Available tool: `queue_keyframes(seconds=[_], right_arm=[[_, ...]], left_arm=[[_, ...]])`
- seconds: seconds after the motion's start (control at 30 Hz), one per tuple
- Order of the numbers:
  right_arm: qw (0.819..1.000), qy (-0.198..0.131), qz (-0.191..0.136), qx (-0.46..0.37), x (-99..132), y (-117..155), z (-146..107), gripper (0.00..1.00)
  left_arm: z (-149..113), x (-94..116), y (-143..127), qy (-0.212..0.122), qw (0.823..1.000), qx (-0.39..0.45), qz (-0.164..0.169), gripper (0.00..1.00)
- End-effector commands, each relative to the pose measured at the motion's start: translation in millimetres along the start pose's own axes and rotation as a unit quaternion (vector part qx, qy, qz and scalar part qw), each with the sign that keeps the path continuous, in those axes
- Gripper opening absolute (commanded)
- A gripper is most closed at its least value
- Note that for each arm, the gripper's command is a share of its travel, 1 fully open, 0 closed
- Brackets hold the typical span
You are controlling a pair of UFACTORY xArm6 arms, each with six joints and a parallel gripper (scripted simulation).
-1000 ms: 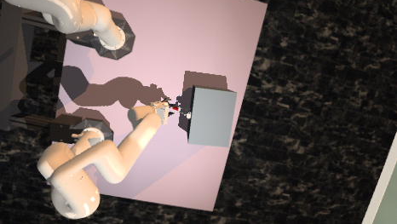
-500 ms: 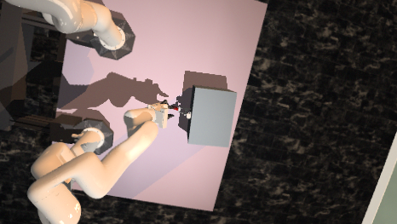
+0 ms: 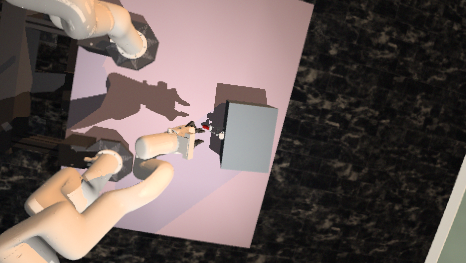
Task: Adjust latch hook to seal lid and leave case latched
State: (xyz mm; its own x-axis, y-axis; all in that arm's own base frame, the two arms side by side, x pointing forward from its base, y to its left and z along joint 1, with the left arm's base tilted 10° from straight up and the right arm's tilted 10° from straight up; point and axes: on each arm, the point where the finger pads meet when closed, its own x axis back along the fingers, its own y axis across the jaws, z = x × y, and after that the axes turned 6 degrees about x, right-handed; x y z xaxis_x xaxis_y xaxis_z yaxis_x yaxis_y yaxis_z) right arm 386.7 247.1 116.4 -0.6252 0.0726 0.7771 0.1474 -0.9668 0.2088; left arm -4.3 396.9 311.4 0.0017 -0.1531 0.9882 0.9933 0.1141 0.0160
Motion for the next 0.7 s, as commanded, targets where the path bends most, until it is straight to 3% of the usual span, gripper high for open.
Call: queue_keyframes(seconds=[0.0, 0.23, 0.67], right_arm=[[1.0, -0.01, -0.006, 0.002, 15, 2, 11, 0.41], [1.0, -0.01, -0.006, 0.002, 34, 3, 24, 0.41], [1.0, -0.018, -0.006, 0.002, 35, 3, 25, 0.41]], left_arm=[[1, 2, 0, 0.002, 1.0, 0.0, 0.0, 1.0], [1, 2, 0, 0.002, 1.0, 0.0, 0.0, 1.0], [1, 2, 0, 0.002, 1.0, 0.0, 0.0, 1.0]])
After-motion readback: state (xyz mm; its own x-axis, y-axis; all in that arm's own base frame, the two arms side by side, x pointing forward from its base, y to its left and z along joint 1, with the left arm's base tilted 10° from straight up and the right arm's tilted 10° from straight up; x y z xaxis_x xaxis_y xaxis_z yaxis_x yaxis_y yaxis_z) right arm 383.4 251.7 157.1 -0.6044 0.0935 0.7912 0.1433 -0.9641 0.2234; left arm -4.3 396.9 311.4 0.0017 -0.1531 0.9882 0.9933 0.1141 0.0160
